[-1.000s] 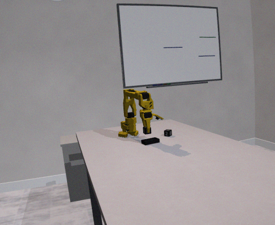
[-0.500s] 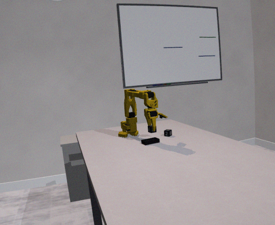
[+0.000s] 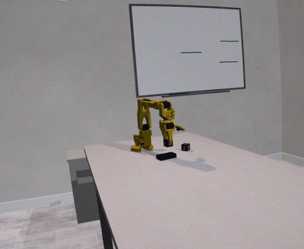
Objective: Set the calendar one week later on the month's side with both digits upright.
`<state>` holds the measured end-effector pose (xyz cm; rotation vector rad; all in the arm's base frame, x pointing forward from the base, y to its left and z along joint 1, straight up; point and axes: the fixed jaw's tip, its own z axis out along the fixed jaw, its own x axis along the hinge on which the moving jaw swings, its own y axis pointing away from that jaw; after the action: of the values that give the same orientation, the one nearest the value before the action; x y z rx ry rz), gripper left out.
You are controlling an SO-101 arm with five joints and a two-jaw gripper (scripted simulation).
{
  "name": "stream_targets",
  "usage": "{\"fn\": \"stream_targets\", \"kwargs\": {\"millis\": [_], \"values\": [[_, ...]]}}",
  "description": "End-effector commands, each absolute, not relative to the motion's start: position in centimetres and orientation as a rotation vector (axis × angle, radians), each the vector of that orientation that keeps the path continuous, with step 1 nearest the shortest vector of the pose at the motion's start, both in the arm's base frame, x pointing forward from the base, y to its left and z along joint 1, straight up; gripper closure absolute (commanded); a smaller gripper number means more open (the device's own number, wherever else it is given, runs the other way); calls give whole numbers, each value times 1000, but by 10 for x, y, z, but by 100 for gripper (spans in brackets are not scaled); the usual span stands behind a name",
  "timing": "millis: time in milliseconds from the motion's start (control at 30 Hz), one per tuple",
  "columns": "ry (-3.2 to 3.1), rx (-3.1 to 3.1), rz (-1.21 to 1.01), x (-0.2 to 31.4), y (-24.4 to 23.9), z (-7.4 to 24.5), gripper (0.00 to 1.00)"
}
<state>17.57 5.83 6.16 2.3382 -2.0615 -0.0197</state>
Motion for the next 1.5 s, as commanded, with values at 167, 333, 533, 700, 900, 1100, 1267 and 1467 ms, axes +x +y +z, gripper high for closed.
{"fn": "stream_targets", "kwargs": {"millis": [167, 333, 533, 700, 900, 1100, 1267, 1467], "values": [[-2111, 2379, 35, 184, 65, 74, 100], [-2111, 2379, 35, 184, 65, 74, 100], [-2111, 2379, 35, 184, 65, 74, 100], [-2111, 2379, 35, 184, 65, 72, 100], [-2111, 2379, 35, 185, 65, 68, 100], [-2110, 2379, 35, 185, 65, 68, 100], [-2110, 2379, 35, 184, 64, 66, 100], [-2110, 2379, 35, 182, 64, 62, 100]]}}
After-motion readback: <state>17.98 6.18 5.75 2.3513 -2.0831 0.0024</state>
